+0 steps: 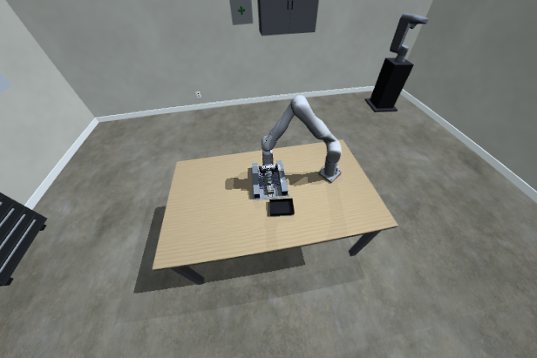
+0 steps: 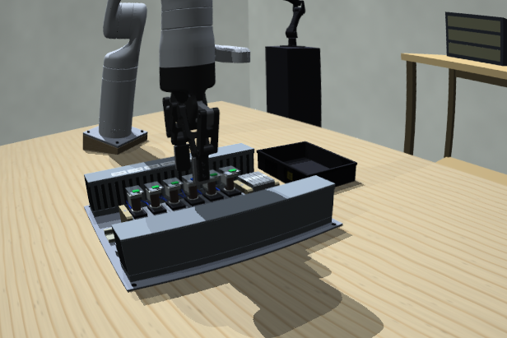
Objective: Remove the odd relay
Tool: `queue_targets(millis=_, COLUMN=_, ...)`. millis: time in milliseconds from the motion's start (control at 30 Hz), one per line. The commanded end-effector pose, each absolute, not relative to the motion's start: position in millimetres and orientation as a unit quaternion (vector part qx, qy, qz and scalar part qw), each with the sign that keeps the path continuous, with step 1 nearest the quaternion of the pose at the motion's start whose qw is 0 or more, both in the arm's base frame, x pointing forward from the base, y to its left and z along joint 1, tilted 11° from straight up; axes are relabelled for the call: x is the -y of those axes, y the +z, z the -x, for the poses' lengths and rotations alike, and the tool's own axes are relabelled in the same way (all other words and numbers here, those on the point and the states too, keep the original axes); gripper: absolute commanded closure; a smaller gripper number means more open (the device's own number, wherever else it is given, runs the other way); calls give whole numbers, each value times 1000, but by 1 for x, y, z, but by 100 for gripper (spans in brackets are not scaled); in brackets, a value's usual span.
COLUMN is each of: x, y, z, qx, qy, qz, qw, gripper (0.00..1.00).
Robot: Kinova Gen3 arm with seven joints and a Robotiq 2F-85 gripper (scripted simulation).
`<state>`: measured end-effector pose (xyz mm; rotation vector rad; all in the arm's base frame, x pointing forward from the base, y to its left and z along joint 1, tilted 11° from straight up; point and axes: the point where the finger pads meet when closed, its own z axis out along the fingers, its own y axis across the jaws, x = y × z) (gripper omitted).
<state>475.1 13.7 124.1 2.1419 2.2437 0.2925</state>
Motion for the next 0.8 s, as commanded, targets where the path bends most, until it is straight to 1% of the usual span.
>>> queue_targets(millis=0, x=-14, y=122, z=-475, qx=-720, qy=94, qz=-687, qw=13, gripper=39)
queue_targets(millis=767, x=-17, y=99, z=-479, qx=-720, qy=94, qz=-687, qw=13, gripper=39)
